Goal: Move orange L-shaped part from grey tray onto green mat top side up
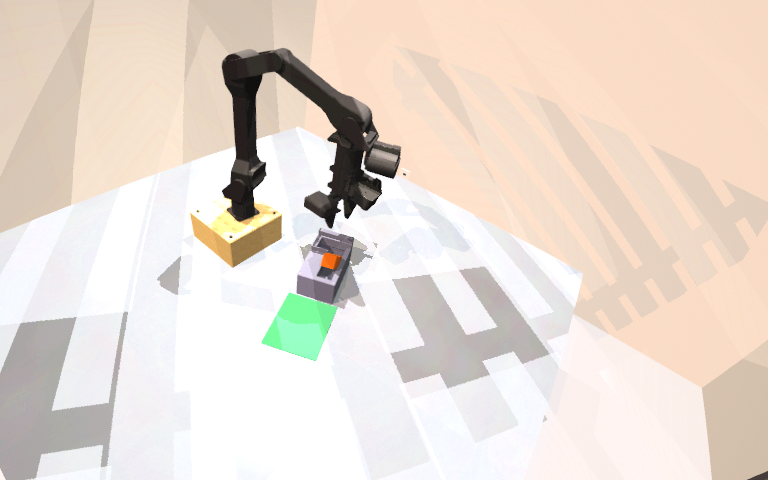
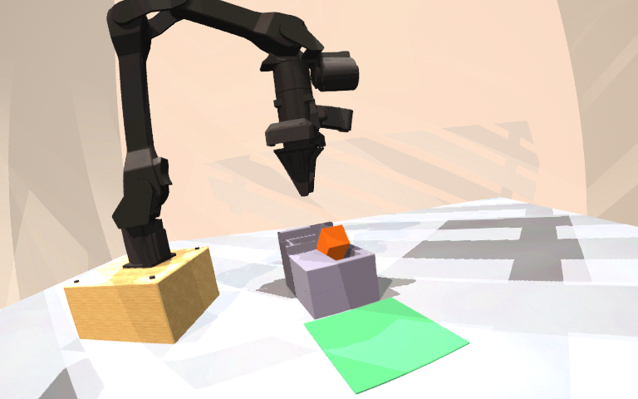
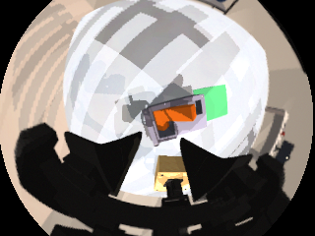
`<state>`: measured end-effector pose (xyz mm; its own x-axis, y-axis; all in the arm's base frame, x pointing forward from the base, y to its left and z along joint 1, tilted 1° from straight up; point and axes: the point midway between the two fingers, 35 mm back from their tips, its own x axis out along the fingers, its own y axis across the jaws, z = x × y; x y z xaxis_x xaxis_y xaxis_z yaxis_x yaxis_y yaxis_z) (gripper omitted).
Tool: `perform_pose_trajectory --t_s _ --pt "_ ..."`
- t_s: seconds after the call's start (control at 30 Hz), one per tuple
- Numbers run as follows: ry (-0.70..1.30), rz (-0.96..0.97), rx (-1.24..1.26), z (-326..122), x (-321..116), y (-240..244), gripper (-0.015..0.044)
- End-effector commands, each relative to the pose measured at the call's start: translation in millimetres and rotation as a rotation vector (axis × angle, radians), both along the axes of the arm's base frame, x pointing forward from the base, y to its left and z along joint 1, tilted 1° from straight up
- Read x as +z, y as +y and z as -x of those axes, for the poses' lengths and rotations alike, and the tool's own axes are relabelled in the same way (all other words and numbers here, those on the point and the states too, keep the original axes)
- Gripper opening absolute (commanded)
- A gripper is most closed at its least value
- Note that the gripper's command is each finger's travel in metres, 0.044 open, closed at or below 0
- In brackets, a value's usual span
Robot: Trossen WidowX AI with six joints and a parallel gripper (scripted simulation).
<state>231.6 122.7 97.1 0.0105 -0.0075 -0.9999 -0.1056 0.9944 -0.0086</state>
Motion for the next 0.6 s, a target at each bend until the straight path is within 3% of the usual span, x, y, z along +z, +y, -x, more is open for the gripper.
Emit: perform_pose_trajectory --t_s 0.0,0.2,0.57 --pt "-0.01 -0.007 -0.521 -18.8 2.9 -19.0 0.028" --pt "-0.02 -0.016 -1.127 -36.1 4.9 -44.5 0.028" --pt "-0.02 -0.016 -1.145 -36.6 5.0 -45.3 0.028"
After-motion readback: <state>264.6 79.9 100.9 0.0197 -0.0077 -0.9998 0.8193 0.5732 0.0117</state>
